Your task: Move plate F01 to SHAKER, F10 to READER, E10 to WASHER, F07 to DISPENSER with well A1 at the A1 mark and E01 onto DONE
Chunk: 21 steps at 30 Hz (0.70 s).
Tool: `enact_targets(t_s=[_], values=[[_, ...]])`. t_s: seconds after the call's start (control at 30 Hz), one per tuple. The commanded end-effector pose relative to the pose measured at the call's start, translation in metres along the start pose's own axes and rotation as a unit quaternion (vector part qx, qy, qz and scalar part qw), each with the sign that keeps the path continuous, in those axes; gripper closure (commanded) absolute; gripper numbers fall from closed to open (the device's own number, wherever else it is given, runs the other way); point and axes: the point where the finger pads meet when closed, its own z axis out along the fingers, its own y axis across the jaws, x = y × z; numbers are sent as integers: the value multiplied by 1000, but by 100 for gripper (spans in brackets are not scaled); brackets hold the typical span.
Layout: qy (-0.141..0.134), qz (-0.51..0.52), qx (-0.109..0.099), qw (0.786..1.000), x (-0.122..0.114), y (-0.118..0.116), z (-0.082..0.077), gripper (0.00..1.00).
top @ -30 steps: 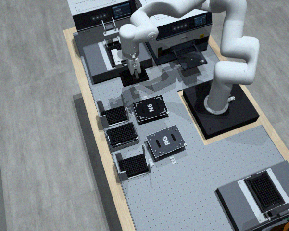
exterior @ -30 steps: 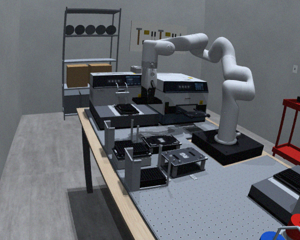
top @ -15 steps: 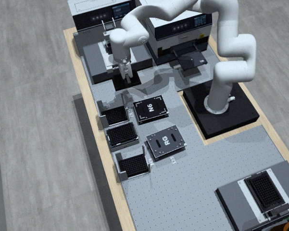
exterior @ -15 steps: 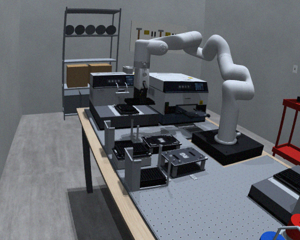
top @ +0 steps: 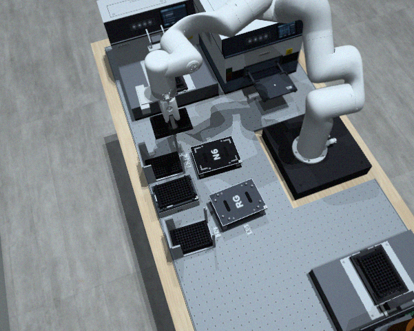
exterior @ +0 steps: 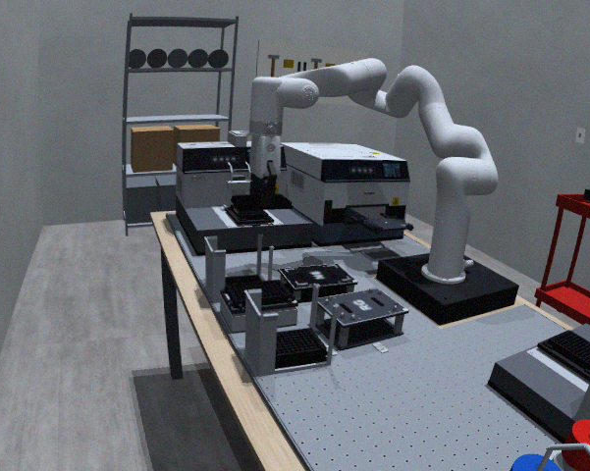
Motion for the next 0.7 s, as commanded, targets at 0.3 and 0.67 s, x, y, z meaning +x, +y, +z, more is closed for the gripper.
enact_targets(t_s=[0.3, 0.67], values=[[1, 4, 0, 1000, 37, -20, -1, 100], [1, 4, 0, 1000, 63, -35, -1, 100]])
